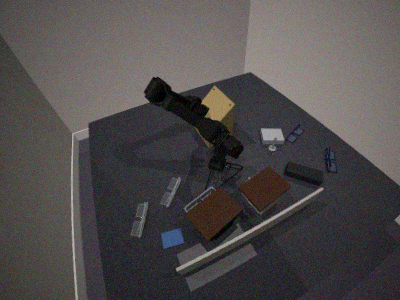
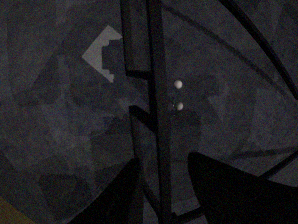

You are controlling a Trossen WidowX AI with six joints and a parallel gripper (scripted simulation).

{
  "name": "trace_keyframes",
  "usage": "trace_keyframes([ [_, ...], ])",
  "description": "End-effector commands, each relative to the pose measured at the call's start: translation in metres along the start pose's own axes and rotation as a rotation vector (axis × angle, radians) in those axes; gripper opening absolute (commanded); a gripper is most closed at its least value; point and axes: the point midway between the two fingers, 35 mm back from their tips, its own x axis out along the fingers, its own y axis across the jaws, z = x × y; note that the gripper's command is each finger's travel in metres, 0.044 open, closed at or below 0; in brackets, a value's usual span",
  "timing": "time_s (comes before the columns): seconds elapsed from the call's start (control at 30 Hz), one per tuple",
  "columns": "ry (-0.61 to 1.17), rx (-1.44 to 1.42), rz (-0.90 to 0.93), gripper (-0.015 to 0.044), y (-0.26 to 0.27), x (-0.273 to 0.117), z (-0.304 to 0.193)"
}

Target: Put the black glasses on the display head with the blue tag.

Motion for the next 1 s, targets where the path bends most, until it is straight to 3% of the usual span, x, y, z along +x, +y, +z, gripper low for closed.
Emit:
trace_keyframes([
  [0.0,0.015,-0.018,0.005,0.012,0.0051,0.0092,-0.0026],
  [0.57,0.015,-0.018,0.005,0.012,0.0015,0.0113,-0.0029],
  [0.97,0.01,-0.01,0.006,0.004,0.0032,0.0104,-0.0029],
])
